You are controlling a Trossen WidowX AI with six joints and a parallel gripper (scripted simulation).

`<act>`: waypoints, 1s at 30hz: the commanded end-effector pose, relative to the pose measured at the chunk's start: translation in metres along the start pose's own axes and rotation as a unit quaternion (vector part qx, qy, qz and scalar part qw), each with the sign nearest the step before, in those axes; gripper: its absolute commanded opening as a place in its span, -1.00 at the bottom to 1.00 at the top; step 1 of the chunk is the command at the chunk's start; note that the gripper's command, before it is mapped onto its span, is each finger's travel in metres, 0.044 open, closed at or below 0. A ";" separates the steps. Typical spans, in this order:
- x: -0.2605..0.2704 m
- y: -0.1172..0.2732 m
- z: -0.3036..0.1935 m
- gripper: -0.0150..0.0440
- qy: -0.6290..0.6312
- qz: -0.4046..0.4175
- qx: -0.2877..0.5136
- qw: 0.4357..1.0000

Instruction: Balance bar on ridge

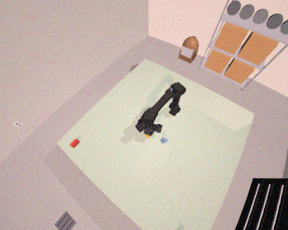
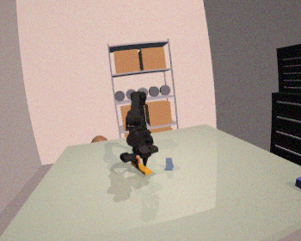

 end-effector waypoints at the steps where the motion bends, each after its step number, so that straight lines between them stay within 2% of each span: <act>1: -0.002 0.014 0.002 -0.49 0.001 -0.005 -0.005 1.000; 30: 0.001 0.088 -0.002 -0.49 0.003 -0.007 -0.004 1.000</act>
Point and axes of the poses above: the point midway between the two fingers, 35 mm back from their tips, its own y axis back along the fingers, its own x axis across the jaws, z = x × y, the point moved 2 cm from there along y, back along the fingers, and after that the axes turned 2 degrees about y, right-handed, at the moved point
